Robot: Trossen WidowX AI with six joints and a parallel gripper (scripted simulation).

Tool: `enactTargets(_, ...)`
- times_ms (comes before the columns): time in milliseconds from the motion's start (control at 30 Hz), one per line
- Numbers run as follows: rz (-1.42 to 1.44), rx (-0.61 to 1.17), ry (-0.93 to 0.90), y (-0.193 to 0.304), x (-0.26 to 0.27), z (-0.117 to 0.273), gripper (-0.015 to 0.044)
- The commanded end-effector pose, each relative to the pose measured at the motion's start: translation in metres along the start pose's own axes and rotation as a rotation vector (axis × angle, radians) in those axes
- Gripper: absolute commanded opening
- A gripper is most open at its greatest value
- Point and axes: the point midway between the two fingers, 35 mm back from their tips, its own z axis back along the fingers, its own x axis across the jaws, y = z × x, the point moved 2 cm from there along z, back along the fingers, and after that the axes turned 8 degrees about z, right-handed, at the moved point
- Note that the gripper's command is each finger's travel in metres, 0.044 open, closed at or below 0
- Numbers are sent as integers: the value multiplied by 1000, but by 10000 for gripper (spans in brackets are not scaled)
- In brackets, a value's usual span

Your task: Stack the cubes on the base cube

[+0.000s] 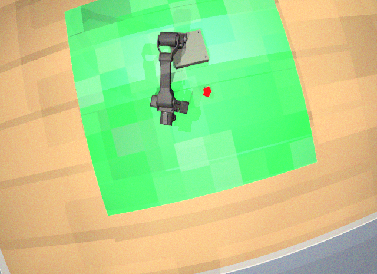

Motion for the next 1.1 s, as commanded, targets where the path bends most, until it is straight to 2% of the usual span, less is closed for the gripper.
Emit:
enactTargets(0, -6, -16, 4, -3, -1, 16, 105)
enactTargets(633, -3, -14, 3, 2, 0, 74, 105)
enactTargets(1067, -12, -15, 0, 8, 24, 78, 105)
